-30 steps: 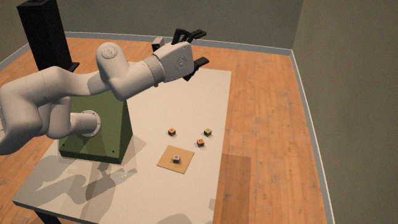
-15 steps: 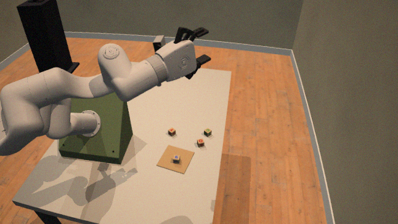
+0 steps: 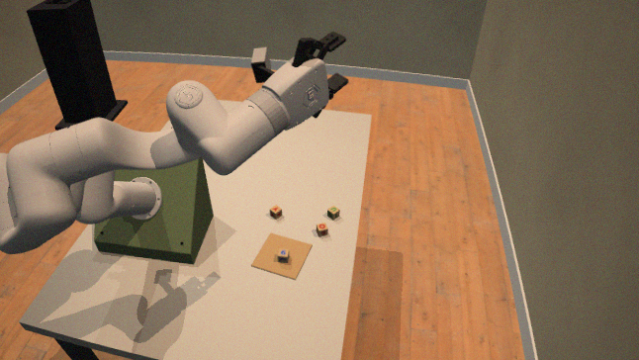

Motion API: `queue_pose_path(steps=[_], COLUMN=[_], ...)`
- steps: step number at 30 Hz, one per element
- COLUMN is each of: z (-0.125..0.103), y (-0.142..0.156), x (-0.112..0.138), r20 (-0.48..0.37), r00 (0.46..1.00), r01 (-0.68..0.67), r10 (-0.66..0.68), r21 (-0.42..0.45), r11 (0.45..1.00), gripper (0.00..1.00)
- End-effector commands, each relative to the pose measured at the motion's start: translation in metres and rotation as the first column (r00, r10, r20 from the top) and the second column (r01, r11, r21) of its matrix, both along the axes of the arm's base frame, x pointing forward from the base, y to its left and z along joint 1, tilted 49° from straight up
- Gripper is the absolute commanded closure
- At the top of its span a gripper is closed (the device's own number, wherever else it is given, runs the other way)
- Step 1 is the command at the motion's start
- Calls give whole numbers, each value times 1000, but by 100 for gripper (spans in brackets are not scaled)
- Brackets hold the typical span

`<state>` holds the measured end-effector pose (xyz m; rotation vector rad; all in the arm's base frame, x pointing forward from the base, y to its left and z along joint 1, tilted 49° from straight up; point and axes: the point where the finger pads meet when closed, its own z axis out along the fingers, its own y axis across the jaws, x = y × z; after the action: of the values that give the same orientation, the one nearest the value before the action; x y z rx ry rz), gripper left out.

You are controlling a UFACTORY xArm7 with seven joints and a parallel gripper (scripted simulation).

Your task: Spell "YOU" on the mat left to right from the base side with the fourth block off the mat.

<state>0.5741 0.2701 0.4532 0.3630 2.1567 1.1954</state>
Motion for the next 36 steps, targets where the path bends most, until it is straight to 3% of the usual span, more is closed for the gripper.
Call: queue_pose_path(steps=[1,3,6,18,20,34,36], z=[2,13,14,14,4,0,-30], y=[2,2,1,1,-7,-9,-20], x=[0,16,22,22,43,48,69], r20=[2,-83,-112,-112,-221,-246,-369], r00=[1000,994,990,990,966,959,913], r01=[-3,-56,-68,-68,-93,-95,-92], r10=[3,64,81,81,133,142,172], r21=[1,94,118,118,185,195,225], r11=[1000,994,991,991,978,976,970], gripper=[0,0,0,0,0,0,0])
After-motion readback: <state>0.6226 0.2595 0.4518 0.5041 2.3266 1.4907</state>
